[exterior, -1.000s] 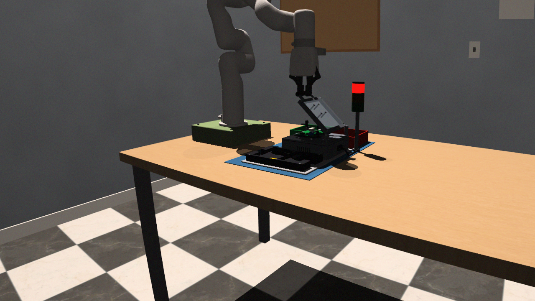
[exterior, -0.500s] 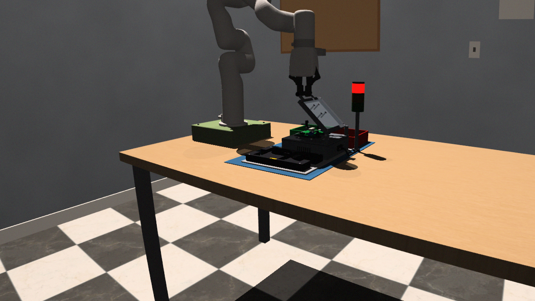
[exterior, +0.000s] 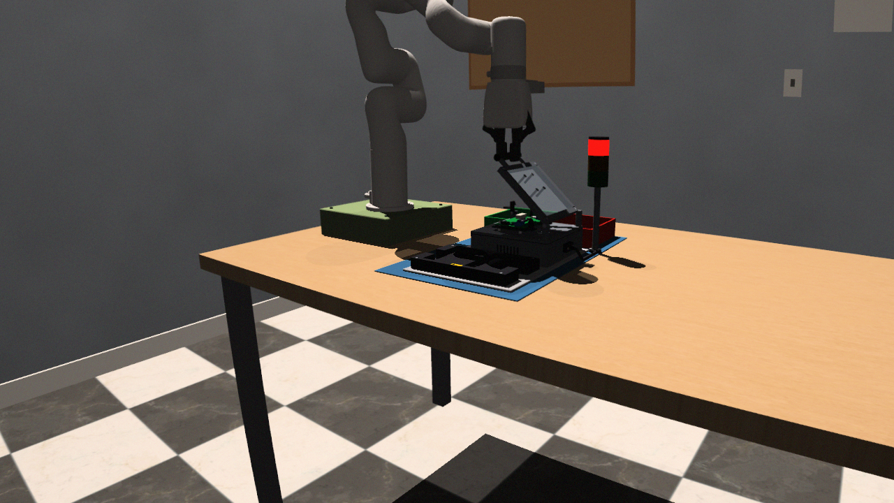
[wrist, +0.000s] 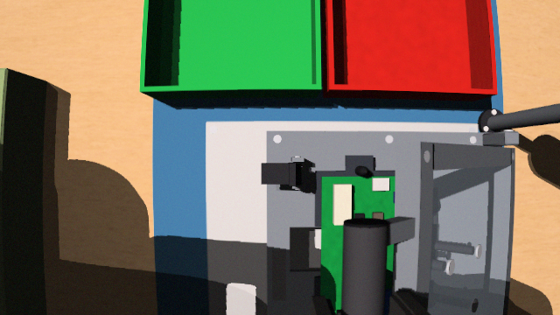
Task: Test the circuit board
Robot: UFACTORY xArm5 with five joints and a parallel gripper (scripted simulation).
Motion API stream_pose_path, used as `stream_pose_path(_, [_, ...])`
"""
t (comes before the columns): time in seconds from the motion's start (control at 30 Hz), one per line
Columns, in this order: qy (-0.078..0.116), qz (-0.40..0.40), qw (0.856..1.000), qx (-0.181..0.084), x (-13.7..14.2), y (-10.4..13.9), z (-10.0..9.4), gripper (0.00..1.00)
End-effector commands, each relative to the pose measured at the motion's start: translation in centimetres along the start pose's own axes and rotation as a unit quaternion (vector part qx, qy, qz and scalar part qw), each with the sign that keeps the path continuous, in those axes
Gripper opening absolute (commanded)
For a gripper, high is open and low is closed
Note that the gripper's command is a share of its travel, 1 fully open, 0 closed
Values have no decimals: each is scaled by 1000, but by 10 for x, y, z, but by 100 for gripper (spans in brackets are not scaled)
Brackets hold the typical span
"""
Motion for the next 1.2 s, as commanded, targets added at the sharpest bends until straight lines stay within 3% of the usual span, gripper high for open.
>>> stream_pose_path(0.0, [2, 0, 1000, 0, 1, 0, -1, 28])
stream_pose_path(0.9, [2, 0, 1000, 0, 0, 0, 2, 28])
stream_pose_path(0.93, [2, 0, 1000, 0, 0, 0, 2, 0])
stream_pose_path(1.17, [2, 0, 1000, 0, 0, 0, 2, 0])
Point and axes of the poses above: the point where the finger pads meet when closed, its own z axis out along the fingers, its own x axis across the jaws, y = z × x, the point moved 10 cm from there along -z, back along the fingers, and after that the axes turned 3 degrees about z, right-handed, at the moved point
